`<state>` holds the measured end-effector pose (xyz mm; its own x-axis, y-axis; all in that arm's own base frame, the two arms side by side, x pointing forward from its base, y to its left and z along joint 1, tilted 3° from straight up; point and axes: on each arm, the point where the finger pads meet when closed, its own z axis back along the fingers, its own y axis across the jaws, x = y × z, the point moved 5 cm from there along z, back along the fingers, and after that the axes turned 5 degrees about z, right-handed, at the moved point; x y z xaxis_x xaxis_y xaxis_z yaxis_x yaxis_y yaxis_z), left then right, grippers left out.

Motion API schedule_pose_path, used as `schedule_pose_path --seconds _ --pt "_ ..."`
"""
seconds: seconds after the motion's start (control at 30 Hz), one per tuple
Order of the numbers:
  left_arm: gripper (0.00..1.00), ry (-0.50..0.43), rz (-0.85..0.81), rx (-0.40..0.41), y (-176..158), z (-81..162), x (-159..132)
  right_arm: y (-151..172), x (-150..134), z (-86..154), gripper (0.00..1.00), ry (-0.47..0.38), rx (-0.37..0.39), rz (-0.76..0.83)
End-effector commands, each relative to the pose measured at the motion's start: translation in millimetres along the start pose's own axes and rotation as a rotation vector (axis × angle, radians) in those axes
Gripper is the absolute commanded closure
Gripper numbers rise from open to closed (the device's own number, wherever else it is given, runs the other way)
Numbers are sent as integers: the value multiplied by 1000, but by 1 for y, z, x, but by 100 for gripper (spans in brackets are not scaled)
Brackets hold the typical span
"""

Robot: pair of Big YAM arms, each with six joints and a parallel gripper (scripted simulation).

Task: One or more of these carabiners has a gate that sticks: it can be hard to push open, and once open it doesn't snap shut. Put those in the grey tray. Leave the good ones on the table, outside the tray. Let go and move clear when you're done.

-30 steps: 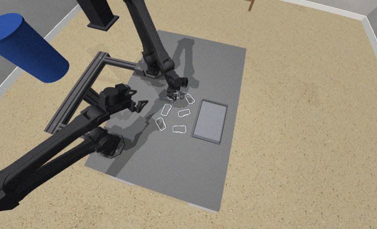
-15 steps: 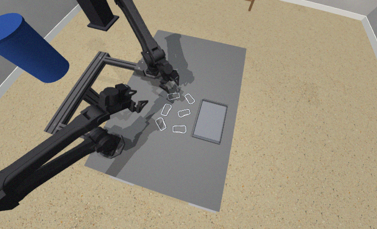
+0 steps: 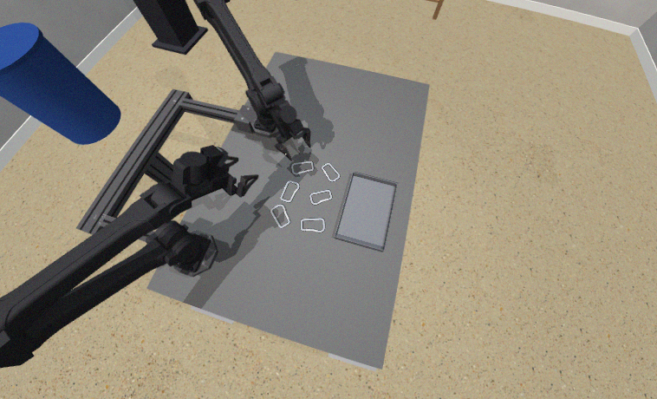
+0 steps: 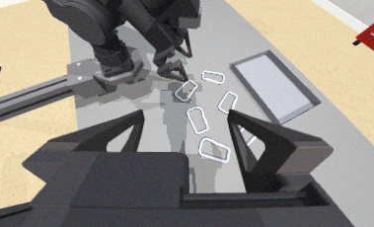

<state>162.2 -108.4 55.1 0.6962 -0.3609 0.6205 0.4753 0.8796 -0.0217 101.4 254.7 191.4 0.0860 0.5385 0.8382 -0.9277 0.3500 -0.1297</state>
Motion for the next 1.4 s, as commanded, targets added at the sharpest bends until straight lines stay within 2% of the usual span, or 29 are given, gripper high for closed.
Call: schedule_pose_path --seconds 0.0,0.27,0.3,0.33,0.53,0.6,0.7,0.8,0.9,1.0,1.1,1.17,1.3,1.37 --pt "0 18 -30 -10 -3 1 -5 -2 9 0 0 -22 -9 -13" --pt "0 27 -30 -9 -3 0 -6 -2 9 0 0 -22 -9 -13" --pt "11 19 -42 -10 -3 0 -2 -2 9 0 0 -22 -9 -13" --pt "21 -10 -35 -4 -2 2 12 -8 26 1 0 -55 -22 -33" --pt "21 -72 -56 76 10 -1 56 -26 40 -16 0 -57 -67 -40" --pt "21 -72 -56 76 10 -1 56 -26 40 -16 0 -57 -67 -40" --pt "21 -53 -77 145 24 -12 89 -43 48 -32 0 -53 -105 -60" --pt "21 -50 -85 173 33 -18 117 -55 52 -42 0 -49 -130 -77" --pt "21 19 -94 177 41 -31 127 -64 54 -50 0 -47 -147 -88" --pt "21 126 -101 169 50 -55 128 -71 56 -56 0 -44 -161 -96" --pt "21 291 -104 144 59 -86 113 -75 56 -59 0 -42 -170 -103" --pt "21 291 -104 144 59 -86 113 -75 56 -59 0 -42 -170 -103" --pt "21 490 -95 96 70 -123 86 -77 55 -62 0 -36 -173 -105" --pt "21 546 -89 78 74 -133 79 -77 55 -63 0 -37 -172 -105"
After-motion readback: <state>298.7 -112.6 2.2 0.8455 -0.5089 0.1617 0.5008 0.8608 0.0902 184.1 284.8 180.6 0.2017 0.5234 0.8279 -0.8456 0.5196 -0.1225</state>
